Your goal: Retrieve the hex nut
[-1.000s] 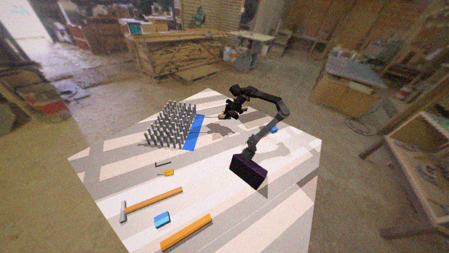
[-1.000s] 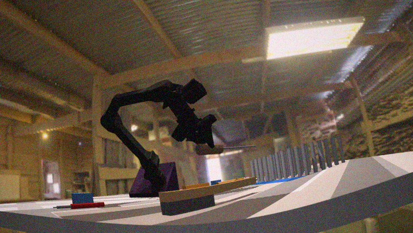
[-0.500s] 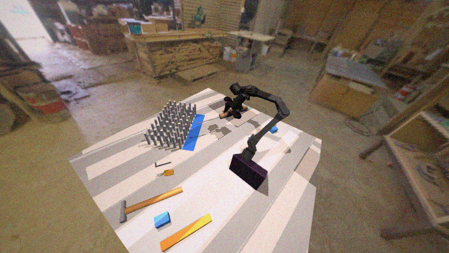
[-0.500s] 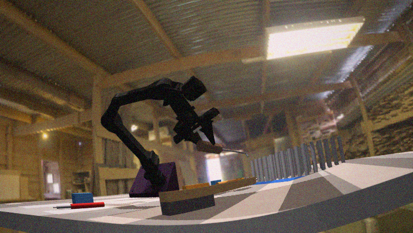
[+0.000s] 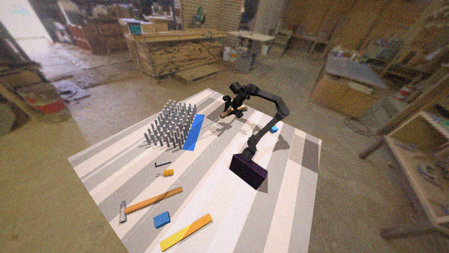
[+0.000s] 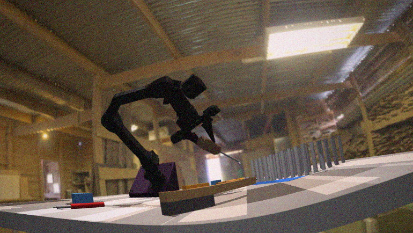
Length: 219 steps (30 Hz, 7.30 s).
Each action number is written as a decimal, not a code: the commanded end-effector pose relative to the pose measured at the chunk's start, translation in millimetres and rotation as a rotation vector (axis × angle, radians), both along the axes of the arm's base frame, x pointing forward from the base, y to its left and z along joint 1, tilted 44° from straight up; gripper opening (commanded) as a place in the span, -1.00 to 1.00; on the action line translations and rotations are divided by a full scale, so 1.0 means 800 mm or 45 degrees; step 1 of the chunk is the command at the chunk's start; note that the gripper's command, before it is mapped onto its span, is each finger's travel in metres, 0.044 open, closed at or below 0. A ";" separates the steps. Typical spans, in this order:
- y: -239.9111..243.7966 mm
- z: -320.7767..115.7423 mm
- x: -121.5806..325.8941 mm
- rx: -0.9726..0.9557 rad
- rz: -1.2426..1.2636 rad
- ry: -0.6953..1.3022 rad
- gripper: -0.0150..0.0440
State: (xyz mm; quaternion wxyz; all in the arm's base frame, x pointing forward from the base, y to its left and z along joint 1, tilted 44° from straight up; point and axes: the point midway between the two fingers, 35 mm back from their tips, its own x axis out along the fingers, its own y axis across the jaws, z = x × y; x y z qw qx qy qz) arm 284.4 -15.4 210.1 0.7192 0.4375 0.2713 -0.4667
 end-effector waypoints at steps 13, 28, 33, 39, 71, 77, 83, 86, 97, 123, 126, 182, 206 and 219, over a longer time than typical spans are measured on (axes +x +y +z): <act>-0.006 0.016 0.004 -0.259 0.278 0.143 -0.49; -0.012 0.030 0.006 -0.513 0.533 0.315 -0.49; -0.014 0.036 0.007 -0.615 0.634 0.393 -0.49; -0.017 0.045 0.007 -0.743 0.759 0.500 -0.49; -0.037 0.080 0.003 -1.250 1.230 1.089 -0.49; -0.059 0.086 -0.007 -1.316 1.291 1.320 -0.49; -0.081 0.093 -0.019 -1.358 1.358 1.569 -0.49; -0.091 0.096 -0.025 -1.370 1.393 1.697 -0.49; -0.124 0.111 -0.047 -1.351 1.529 2.156 -0.49; -0.172 0.143 -0.087 -1.070 1.819 2.975 -0.49; -0.172 0.142 -0.087 -1.068 1.820 2.974 -0.49; -0.189 0.109 -0.078 -1.014 1.858 2.929 -0.49; -0.197 0.096 -0.075 -1.000 1.871 2.912 -0.49; -0.202 0.090 -0.073 -0.995 1.878 2.903 -0.49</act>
